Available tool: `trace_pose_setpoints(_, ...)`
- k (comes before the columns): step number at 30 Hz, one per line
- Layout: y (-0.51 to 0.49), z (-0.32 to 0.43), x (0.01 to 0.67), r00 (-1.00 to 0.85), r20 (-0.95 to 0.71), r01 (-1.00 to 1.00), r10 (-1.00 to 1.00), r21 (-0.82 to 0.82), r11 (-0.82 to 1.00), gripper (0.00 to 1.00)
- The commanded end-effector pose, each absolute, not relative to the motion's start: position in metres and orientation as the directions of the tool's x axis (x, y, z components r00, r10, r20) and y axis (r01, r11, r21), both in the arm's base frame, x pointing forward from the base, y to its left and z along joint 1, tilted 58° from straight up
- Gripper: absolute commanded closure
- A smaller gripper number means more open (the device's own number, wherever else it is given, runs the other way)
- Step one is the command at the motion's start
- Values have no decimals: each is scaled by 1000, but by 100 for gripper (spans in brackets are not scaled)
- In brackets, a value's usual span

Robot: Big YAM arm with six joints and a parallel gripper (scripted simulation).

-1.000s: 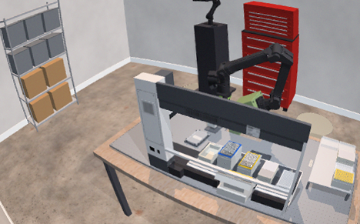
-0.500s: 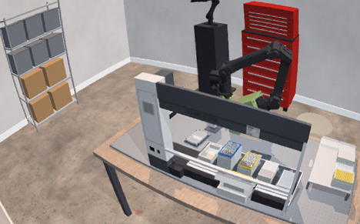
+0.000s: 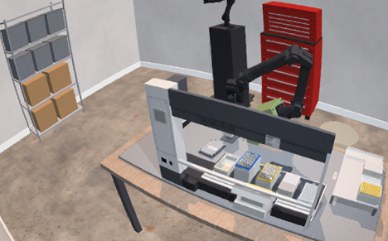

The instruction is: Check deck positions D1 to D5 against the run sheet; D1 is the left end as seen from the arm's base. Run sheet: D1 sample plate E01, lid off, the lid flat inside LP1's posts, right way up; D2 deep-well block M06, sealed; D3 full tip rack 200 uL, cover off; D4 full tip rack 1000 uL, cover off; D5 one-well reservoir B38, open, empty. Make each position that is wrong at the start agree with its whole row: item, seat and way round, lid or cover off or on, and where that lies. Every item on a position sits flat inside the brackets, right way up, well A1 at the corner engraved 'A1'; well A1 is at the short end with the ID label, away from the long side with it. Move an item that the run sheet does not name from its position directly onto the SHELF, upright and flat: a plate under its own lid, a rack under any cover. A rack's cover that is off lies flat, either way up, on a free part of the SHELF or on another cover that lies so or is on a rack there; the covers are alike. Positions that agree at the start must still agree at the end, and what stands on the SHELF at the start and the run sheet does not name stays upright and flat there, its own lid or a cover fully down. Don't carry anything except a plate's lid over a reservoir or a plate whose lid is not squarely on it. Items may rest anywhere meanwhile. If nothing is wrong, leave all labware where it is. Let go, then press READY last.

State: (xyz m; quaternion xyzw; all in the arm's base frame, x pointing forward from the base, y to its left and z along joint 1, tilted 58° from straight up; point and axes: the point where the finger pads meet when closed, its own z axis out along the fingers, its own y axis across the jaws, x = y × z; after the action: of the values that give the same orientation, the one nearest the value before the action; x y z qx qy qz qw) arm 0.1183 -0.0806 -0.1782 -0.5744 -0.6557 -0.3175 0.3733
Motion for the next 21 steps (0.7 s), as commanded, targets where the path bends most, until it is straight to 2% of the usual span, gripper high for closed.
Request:
trace_pose_setpoints(1, -80, -187, 122, -64, 844, 990, 532, -15, 143, 100)
trace_pose_setpoints(21, -54, -203, 117, -64, 846, 990, 530, -15, 143, 100)
